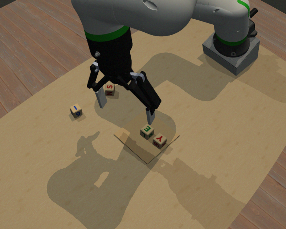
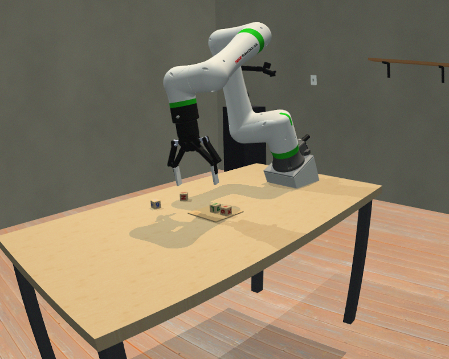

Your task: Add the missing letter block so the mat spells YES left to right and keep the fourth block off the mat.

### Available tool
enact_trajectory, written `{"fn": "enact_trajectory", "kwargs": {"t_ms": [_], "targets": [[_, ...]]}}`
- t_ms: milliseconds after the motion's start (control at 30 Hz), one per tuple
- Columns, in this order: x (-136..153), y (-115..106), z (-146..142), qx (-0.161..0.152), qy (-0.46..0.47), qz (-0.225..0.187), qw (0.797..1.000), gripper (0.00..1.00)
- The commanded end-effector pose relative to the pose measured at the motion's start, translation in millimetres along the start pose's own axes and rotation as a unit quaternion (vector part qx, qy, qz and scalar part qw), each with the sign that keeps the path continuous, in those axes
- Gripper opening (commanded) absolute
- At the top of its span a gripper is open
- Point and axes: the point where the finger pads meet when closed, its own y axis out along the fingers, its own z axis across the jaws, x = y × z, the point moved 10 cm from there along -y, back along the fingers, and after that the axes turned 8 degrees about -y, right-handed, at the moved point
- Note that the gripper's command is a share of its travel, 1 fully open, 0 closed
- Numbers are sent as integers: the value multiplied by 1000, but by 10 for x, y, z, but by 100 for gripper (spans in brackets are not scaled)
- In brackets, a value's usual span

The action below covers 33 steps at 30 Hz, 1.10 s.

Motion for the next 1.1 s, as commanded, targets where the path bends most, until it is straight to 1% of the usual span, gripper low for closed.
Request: {"fn": "enact_trajectory", "kwargs": {"t_ms": [0,167,233,267,433,633,733,1067], "targets": [[115,71,-114,9,-53,45,998,100],[223,148,-217,18,-101,80,992,100],[223,148,-217,18,-101,80,992,100],[283,192,-271,24,-126,99,987,100],[395,276,-366,37,-171,132,976,100],[539,387,-478,54,-224,171,958,100],[572,413,-503,59,-236,180,953,100],[579,420,-509,60,-238,182,952,100]]}}
